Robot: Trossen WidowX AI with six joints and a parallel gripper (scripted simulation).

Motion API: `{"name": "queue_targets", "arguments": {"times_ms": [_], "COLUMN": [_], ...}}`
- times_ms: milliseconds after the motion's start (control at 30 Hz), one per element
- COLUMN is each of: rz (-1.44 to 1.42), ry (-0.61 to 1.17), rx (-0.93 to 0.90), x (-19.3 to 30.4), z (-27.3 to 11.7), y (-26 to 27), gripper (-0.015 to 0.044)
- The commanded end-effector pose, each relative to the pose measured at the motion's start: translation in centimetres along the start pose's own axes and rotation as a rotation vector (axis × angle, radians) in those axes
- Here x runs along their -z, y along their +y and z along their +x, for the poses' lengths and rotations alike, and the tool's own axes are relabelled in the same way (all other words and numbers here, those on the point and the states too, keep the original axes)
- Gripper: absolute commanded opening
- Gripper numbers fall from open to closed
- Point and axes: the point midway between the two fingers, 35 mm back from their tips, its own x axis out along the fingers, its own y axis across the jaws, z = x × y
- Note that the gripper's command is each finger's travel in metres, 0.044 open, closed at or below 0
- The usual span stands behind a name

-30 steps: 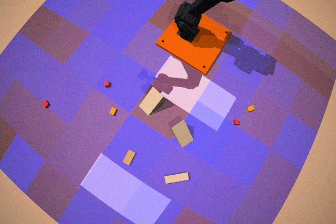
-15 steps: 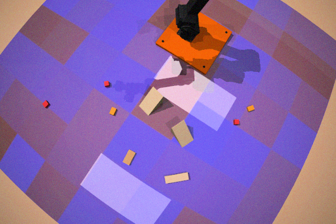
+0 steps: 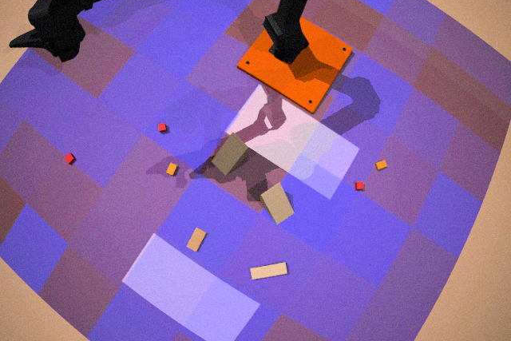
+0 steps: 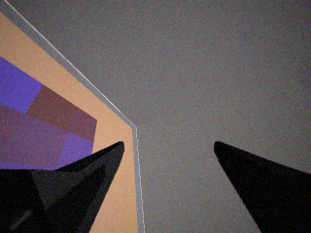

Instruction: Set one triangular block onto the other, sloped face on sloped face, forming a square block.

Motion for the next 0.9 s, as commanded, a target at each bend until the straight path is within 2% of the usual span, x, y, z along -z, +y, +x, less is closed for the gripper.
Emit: {"name": "queue_targets", "arguments": {"times_ms": [0, 167, 367, 667, 867], "rz": [0.037, 0.062, 0.025, -0.122, -0.247], "ry": [-0.066, -0.122, -0.161, -0.160, -0.121], "rx": [-0.204, -0.439, -0.742, -1.177, -1.375], "x": [-3.7, -8.0, -12.3, -15.9, -16.1], "z": [0.3, -1.2, -5.4, -15.8, -22.2], "y": [6.5, 13.7, 22.5, 33.6, 37.7], "gripper": [0.0440, 0.0440, 0.0440, 0.0440, 0.0440]}}
